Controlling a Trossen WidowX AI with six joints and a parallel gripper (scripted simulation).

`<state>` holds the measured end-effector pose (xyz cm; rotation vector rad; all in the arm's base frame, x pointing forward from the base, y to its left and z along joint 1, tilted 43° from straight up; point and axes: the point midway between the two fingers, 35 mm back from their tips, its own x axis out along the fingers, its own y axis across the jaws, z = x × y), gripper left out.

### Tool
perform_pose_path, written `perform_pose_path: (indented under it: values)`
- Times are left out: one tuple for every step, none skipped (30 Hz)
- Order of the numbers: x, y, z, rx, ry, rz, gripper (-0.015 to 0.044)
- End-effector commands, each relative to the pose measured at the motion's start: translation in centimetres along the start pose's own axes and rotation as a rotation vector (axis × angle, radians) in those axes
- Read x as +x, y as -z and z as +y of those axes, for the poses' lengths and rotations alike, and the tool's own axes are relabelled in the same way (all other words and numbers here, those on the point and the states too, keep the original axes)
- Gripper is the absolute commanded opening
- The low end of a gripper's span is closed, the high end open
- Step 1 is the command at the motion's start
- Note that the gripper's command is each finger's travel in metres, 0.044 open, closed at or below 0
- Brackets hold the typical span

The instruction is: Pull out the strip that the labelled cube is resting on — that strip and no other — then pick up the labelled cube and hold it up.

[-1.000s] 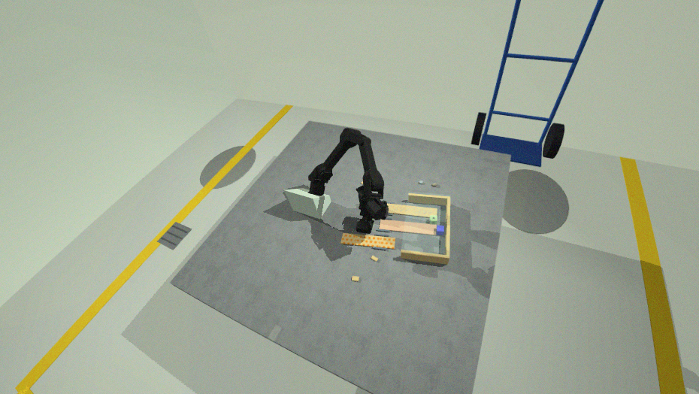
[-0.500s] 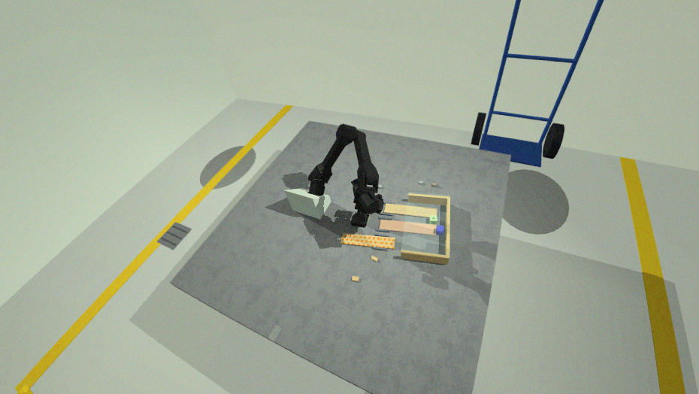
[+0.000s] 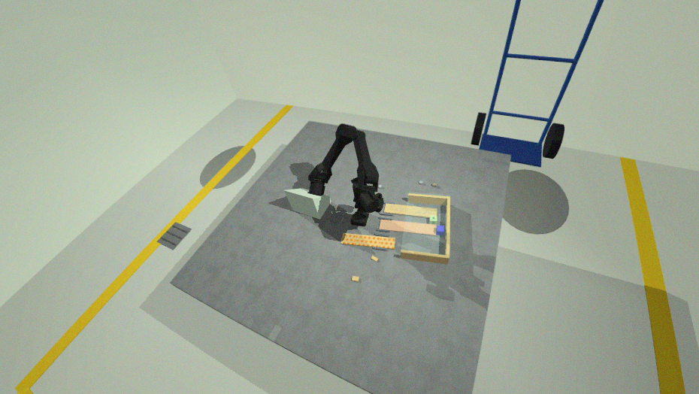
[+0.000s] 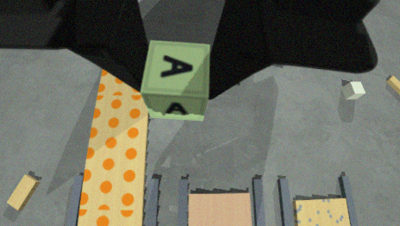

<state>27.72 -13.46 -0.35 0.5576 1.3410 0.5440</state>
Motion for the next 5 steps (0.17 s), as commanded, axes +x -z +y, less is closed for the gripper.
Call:
perform_pose_path:
  values:
    - [-0.06,0.06,-0.01,-0.004,0.001,0.003,0.0000]
    - [-0.06,0.06,-0.01,-0.004,0.001,0.003,0.0000]
    - [-0.06,0.06,-0.01,-0.004,0.001,0.003,0.0000]
    - [-0.06,0.06,-0.01,-0.004,0.001,0.003,0.0000]
    - [-0.06,0.06,-0.01,-0.004,0.001,0.003,0.0000]
